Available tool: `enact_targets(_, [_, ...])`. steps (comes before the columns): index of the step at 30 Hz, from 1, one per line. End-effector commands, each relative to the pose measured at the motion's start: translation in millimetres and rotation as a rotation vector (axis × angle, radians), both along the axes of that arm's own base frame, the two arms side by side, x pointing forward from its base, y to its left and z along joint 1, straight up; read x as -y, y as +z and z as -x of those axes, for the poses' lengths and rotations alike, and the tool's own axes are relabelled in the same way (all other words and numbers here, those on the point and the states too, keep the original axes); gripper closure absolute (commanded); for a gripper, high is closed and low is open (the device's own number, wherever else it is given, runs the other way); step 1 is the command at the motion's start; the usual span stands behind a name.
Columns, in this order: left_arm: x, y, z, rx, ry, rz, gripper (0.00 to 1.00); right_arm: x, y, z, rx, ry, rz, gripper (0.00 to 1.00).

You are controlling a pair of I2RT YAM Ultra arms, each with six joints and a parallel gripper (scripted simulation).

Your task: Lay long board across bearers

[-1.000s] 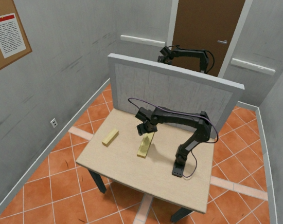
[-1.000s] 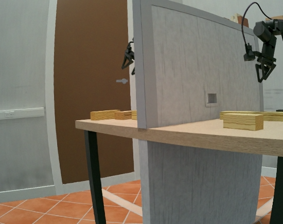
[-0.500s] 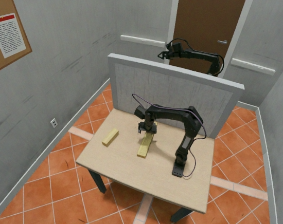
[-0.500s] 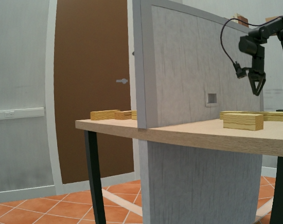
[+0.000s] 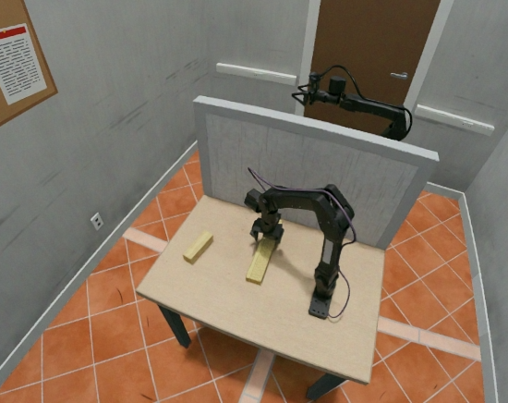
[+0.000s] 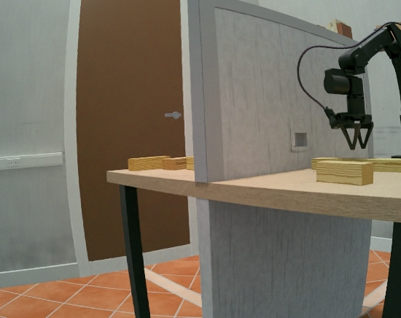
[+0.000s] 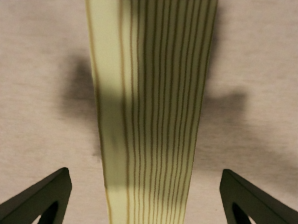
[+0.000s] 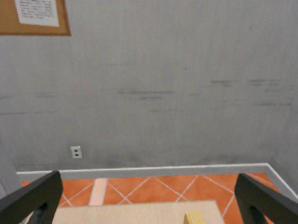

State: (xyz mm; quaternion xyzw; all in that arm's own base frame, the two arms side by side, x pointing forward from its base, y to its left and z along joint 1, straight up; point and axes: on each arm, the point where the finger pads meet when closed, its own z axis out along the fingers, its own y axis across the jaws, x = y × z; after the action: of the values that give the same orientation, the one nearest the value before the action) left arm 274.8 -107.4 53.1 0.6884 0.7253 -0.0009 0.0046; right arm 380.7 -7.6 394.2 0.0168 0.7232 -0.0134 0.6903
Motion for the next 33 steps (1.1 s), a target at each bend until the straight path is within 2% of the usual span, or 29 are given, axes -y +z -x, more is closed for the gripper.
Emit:
enact_targets(1, [4, 15, -19, 0.068, -0.014, 0.013, 0.19, -9, 38, 3, 0.119, 0.055, 0.04, 0.0])
enact_targets(3, [4, 15, -19, 0.068, -0.014, 0.013, 0.19, -9, 38, 3, 0.119, 0.055, 0.04, 0.0])
enact_targets(4, [4, 15, -14, 0.051, -0.006, 0.029, 0.19, -6, 29, 0, 0.092, 0.044, 0.024, 0.0])
enact_targets(5, [11, 8, -14, 0.032, -0.006, 0.027, 0.19, -8, 53, 14, 0.155, 0.05, 0.004, 0.0])
enact_targets(8, [10, 16, -14, 0.057, -0.005, 0.036, 0.19, -14, 39, 0, 0.114, 0.066, -0.002, 0.0])
enact_targets(20, [10, 18, -14, 0.063, -0.005, 0.039, 0.19, -13, 38, 0, 0.113, 0.062, -0.002, 0.0])
enact_targets(21, [3, -7, 12, -0.037, -0.015, -0.003, 0.19, -10, 39, 3, 0.118, 0.051, 0.003, 0.0])
enact_targets(22, [5, 11, -11, 0.061, -0.007, 0.011, 0.19, -13, 38, 0, 0.113, 0.062, 0.002, 0.0])
enact_targets(23, [9, 12, -10, 0.054, -0.007, 0.03, 0.19, -13, 38, 0, 0.113, 0.062, 0.002, 0.0])
enact_targets(24, [5, 2, 3, 0.004, -0.013, 0.014, 0.19, -13, 38, 0, 0.113, 0.062, 0.002, 0.0])
enact_targets(28, [3, 2, 3, 0.002, -0.007, 0.013, 0.19, -13, 38, 0, 0.113, 0.062, 0.002, 0.0])
enact_targets(29, [-3, -18, 8, -0.033, 0.006, -0.001, 0.19, -13, 38, 0, 0.113, 0.062, 0.002, 0.0])
enact_targets(33, [2, -13, -1, 0.011, -0.003, 0.016, 0.19, -13, 38, 0, 0.113, 0.062, 0.002, 0.0])
